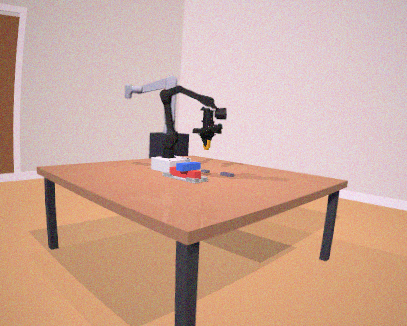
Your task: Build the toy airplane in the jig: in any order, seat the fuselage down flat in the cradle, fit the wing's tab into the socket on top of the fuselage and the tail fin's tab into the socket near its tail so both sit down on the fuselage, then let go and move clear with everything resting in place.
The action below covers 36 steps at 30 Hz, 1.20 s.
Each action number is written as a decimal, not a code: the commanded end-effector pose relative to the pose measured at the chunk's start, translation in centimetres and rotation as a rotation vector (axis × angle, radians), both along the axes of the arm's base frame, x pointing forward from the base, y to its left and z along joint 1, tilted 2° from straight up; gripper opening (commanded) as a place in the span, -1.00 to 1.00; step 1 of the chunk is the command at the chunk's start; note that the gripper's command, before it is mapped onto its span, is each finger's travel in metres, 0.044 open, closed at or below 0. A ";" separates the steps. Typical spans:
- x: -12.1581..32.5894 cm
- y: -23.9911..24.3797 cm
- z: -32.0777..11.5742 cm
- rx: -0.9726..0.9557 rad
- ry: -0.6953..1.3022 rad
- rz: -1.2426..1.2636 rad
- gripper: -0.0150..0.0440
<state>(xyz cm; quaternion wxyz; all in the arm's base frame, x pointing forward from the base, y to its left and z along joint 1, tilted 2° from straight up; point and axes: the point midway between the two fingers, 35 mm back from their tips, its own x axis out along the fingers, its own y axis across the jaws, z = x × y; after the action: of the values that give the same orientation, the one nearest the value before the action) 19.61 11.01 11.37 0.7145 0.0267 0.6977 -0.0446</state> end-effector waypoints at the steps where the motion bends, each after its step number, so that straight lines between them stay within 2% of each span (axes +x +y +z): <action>1: 0.1 -0.2 0.5 0.002 -0.005 -0.005 -0.49; 36: 2.7 -11.2 -1.6 -0.004 -0.006 0.009 -0.49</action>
<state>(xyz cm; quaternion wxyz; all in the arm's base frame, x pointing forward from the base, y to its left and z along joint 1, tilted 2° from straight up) 22.46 0.60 10.06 0.7179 0.0229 0.6943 -0.0453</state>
